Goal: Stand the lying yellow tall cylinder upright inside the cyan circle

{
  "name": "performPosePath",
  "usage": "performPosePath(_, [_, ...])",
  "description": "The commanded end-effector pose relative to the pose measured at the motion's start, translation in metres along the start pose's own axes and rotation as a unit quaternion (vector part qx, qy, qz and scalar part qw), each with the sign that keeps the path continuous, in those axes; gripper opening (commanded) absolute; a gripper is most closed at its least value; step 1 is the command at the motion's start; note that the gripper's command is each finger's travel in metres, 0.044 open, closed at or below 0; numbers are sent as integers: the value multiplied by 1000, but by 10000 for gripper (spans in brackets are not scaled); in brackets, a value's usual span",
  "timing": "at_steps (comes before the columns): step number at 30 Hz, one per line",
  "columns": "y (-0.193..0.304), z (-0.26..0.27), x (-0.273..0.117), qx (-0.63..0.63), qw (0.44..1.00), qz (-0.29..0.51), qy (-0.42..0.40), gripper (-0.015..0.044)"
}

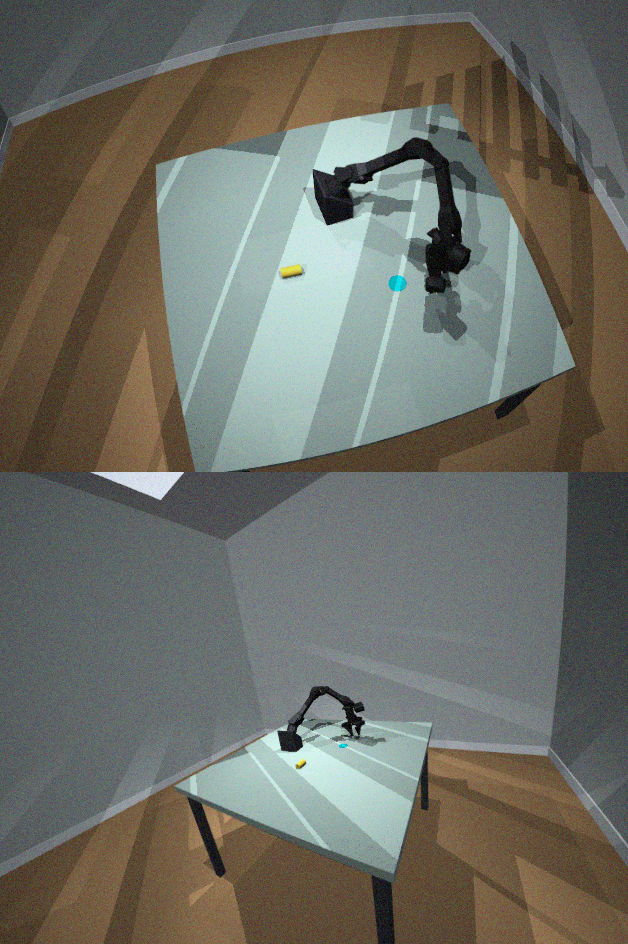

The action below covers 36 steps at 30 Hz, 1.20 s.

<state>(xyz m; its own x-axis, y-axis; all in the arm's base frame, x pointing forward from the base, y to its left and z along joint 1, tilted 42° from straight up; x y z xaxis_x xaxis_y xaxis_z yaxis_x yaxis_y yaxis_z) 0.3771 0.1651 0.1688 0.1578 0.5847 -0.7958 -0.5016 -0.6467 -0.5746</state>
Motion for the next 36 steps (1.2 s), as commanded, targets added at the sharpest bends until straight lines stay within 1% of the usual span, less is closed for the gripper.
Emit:
performPosePath(1, [31,-28,-1,-11,1000,27,8,309])
performPosePath(10, [107,-83,-15,-40,997,71,10,309])
performPosePath(18, [179,-114,-31,-62,993,96,-7,309])
performPosePath(27, [262,-129,-51,-88,990,103,-39,309])
performPosePath(36, [341,-122,-68,-116,987,82,-75,309])
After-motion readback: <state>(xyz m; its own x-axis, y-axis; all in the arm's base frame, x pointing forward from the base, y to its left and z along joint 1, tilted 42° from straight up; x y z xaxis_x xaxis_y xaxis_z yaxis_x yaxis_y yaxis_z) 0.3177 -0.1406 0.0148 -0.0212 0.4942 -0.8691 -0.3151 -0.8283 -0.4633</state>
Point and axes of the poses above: the point midway between the two fingers, 35 mm back from their tips, its own x axis out along the fingers, its own z axis across the jaws, y = z × x, the point moved 8 cm from there along -x, back along the fingers, and after that the axes turned 10 degrees about x, right-handed, at the moved point
